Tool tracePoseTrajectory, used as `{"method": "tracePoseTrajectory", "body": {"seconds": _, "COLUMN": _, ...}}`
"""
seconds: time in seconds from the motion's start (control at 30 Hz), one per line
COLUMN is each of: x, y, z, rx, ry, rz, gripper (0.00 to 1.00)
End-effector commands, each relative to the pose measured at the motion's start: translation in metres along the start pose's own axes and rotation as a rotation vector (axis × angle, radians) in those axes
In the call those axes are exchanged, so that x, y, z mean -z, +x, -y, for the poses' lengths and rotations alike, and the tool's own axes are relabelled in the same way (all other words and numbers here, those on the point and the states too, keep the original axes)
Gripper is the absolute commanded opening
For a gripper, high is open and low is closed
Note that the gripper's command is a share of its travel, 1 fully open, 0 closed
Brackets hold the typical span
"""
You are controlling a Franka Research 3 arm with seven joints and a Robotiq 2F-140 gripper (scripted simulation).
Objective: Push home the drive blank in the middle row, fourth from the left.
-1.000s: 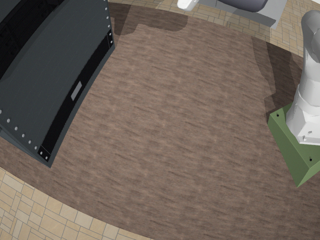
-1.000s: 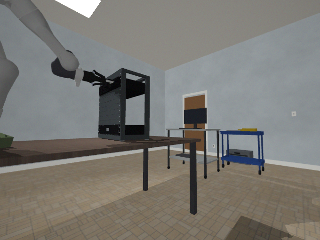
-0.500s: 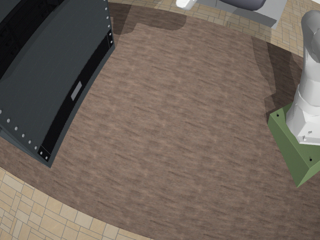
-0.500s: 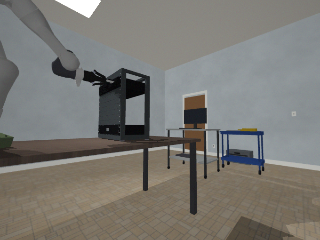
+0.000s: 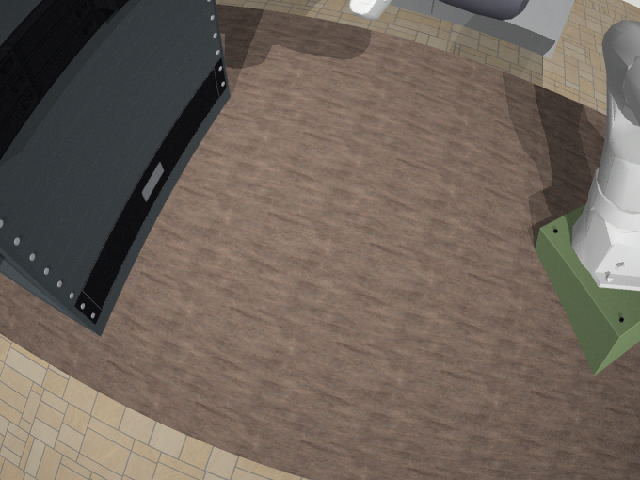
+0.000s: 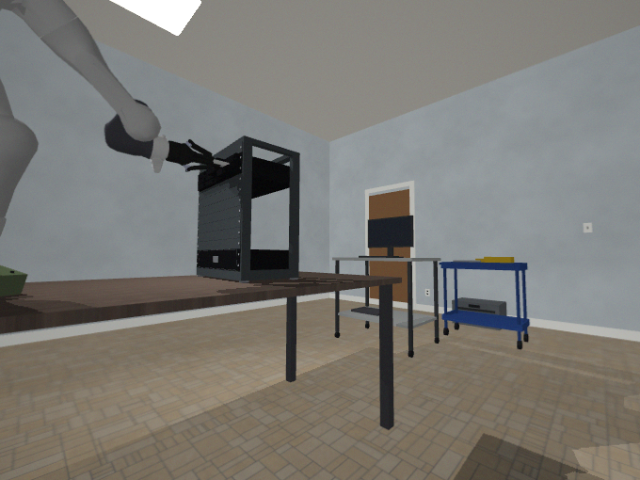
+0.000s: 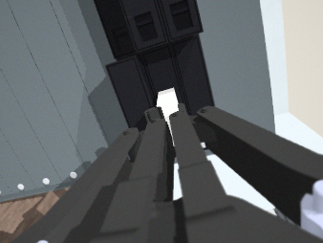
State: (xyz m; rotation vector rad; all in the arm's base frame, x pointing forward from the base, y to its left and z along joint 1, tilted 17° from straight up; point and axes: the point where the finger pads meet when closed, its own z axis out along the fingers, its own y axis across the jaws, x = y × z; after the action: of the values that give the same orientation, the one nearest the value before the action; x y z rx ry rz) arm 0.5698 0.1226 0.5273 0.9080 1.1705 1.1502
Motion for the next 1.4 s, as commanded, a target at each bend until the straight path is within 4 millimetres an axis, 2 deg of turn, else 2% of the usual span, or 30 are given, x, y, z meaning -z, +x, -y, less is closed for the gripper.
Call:
{"method": "tracePoseTrajectory", "body": {"seconds": 0.0, "x": -0.0034, "y": -0.0032, "z": -0.0088, "rx": -0.004, "ry": -0.017, "rz": 0.006, "gripper": 0.00}}
{"method": "tracePoseTrajectory", "body": {"seconds": 1.37, "x": -0.0093, "y": -0.0048, "z": -0.0107, "rx": -0.004, "ry": -0.017, "rz": 0.006, "gripper": 0.00}}
